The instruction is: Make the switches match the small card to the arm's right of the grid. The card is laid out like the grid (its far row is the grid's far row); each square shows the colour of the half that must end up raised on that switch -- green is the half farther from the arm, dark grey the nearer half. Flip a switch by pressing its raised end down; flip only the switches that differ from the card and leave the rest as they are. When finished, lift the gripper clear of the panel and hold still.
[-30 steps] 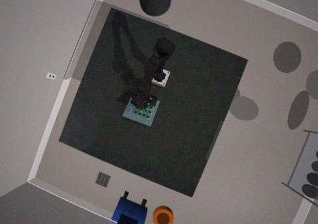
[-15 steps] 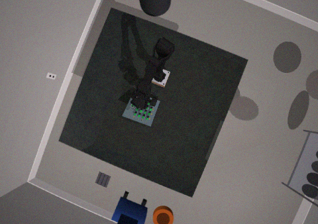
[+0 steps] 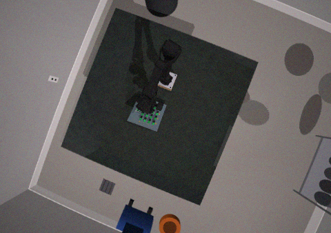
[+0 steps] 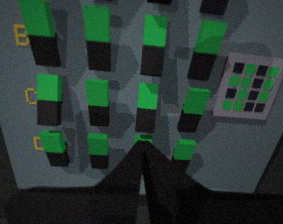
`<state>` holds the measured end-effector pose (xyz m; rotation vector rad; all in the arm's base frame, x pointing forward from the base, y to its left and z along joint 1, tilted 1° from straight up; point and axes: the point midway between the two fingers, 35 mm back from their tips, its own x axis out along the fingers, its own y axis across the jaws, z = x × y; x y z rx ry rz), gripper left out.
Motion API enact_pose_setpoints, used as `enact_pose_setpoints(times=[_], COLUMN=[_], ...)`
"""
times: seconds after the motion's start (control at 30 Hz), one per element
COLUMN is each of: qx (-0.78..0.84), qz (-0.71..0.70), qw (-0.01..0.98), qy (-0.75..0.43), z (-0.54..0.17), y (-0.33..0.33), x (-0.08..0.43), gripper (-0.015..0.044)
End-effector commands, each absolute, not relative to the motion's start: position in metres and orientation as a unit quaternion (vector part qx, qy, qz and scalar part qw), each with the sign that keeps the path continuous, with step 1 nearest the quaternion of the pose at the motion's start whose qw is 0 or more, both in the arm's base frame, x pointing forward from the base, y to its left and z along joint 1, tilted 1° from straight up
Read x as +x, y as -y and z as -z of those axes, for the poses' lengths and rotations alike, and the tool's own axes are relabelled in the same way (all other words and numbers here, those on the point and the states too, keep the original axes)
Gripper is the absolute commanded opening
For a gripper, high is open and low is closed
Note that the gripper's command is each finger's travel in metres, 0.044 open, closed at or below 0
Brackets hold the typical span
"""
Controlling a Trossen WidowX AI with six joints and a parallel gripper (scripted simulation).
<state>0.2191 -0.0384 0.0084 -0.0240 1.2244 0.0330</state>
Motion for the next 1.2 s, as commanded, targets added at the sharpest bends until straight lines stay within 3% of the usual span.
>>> enact_pose_setpoints(times=[0.0, 0.27, 0.53, 1.17], qx=[-0.011, -0.011, -0.011, -0.012], qz=[-0.014, -0.015, -0.014, -0.013], qw=[0.817, 0.818, 0.824, 0.817], qy=[-0.576, -0.575, -0.566, -0.576], z=[-0.007, -0.009, -0.067, -0.035], y=[0.039, 0.038, 0.039, 0.073], x=[0.219, 0.219, 0.195, 0.209], gripper=[0.0, 0.0, 0.0, 0.0])
